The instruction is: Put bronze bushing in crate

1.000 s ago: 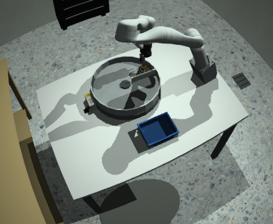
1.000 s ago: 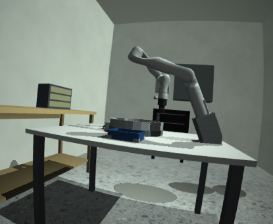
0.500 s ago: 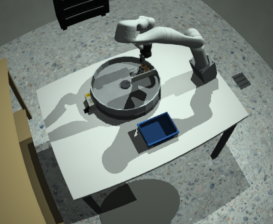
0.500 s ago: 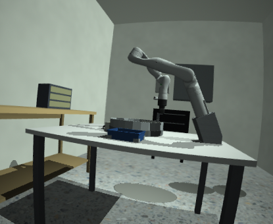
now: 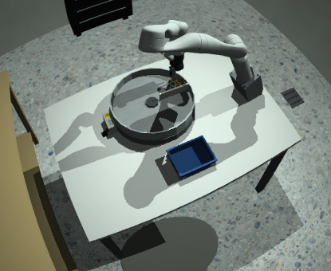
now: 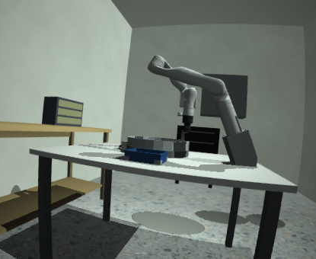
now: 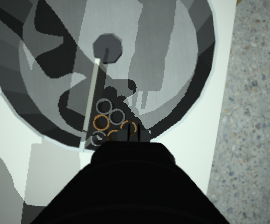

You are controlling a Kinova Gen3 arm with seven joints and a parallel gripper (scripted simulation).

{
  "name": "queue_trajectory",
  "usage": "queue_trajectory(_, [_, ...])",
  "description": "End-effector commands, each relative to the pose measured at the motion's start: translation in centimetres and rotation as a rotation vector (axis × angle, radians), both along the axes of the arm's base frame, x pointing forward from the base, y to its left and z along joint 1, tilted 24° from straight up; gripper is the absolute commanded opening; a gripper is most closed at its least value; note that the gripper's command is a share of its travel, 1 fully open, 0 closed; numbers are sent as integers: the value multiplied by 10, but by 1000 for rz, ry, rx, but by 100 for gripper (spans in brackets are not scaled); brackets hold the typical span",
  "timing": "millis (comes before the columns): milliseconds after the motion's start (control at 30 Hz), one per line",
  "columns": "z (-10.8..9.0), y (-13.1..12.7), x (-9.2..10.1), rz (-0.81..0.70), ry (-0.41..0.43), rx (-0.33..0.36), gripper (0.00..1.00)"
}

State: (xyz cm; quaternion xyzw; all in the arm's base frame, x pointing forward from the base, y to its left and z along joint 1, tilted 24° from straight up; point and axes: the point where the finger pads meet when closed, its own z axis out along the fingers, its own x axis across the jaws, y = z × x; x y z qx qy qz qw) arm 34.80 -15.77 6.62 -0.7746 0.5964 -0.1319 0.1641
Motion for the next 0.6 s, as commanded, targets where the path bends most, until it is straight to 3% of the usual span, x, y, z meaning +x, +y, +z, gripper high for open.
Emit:
queue_trajectory(0, [0,-1,0,-1,0,0,40])
queue_trajectory(567, [-5,0,2,-1,0,0,40])
